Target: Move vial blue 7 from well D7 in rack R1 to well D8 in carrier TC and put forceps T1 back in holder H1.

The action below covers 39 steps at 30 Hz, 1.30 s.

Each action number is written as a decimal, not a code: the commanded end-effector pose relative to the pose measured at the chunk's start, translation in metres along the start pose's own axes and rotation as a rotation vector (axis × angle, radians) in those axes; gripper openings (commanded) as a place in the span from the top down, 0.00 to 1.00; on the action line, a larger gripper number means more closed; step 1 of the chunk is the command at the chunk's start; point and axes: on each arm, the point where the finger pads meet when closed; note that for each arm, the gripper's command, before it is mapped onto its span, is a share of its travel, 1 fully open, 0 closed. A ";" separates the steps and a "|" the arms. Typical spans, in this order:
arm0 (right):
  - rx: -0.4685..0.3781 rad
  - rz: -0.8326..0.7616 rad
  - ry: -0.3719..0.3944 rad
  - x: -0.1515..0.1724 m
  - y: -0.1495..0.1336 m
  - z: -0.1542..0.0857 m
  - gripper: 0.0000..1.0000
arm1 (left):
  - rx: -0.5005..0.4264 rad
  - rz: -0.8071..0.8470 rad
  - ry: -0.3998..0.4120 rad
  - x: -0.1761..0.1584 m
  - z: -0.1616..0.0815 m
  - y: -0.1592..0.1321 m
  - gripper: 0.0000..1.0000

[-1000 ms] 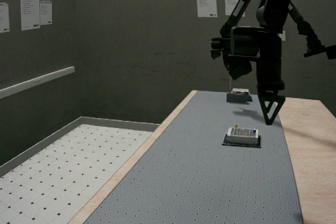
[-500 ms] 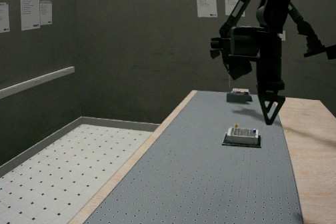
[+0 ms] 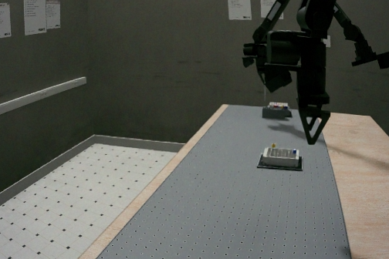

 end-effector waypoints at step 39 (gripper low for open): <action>0.014 -0.004 0.010 0.000 0.008 0.017 0.93 | -0.016 0.008 0.002 0.000 -0.002 0.008 0.00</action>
Point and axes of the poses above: on each arm, the point where the finger pads meet when closed, its own z axis out along the fingers, its own x axis across the jaws, y = z × x, and after that the axes turned 5 degrees about -z, right-handed
